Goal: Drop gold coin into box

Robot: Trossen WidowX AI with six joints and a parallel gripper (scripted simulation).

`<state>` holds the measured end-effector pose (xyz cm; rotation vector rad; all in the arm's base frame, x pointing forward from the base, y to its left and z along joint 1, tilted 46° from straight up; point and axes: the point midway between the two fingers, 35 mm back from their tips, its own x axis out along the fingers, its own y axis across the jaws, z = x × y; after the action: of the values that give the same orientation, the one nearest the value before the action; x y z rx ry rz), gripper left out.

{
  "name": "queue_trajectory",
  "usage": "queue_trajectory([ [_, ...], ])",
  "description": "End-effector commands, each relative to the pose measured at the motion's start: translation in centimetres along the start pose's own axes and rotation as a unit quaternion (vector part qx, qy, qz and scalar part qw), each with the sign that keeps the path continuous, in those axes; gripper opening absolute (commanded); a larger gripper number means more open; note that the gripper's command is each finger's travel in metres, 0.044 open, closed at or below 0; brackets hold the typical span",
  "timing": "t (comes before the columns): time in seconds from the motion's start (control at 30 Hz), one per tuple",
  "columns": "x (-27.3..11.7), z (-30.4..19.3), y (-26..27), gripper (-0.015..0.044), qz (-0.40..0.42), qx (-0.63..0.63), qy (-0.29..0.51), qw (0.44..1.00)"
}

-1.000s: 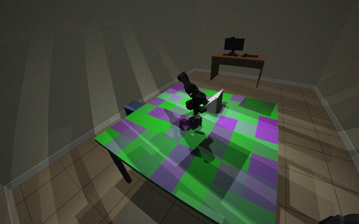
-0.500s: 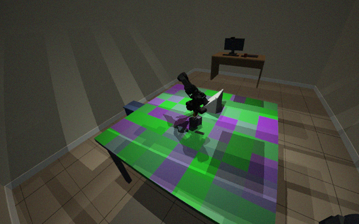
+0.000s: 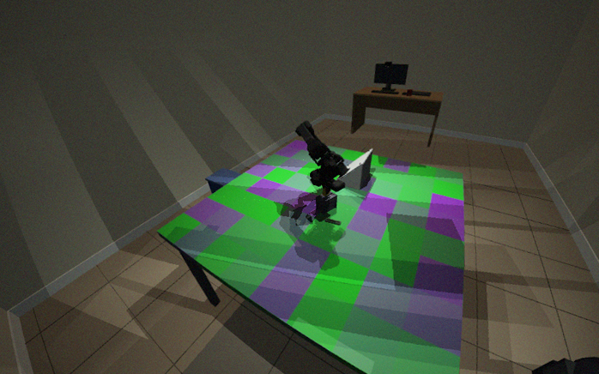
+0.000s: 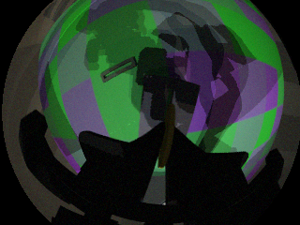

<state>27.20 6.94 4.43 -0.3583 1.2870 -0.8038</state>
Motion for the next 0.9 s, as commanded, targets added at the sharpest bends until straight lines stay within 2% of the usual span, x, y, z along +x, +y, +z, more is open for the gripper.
queue_trajectory([
  [0.0, 0.2, 0.0, -0.1, 0.0, -0.002, -0.002, -0.001, 1.0],
  [0.1, 0.4, 0.0, -0.1, 0.0, -0.002, -0.002, -0.001, 1.0],
  [0.3, 0.2, 0.0, 0.0, 0.0157, 0.0, 0.0, 0.0, 1.0],
  [0.6, 0.2, 0.0, 0.0, 0.0161, 0.0, 0.0, 0.0, 1.0],
  [0.87, -1.6, 0.0, 0.0, 0.0371, 0.0, 0.0, 0.0, 1.0],
])
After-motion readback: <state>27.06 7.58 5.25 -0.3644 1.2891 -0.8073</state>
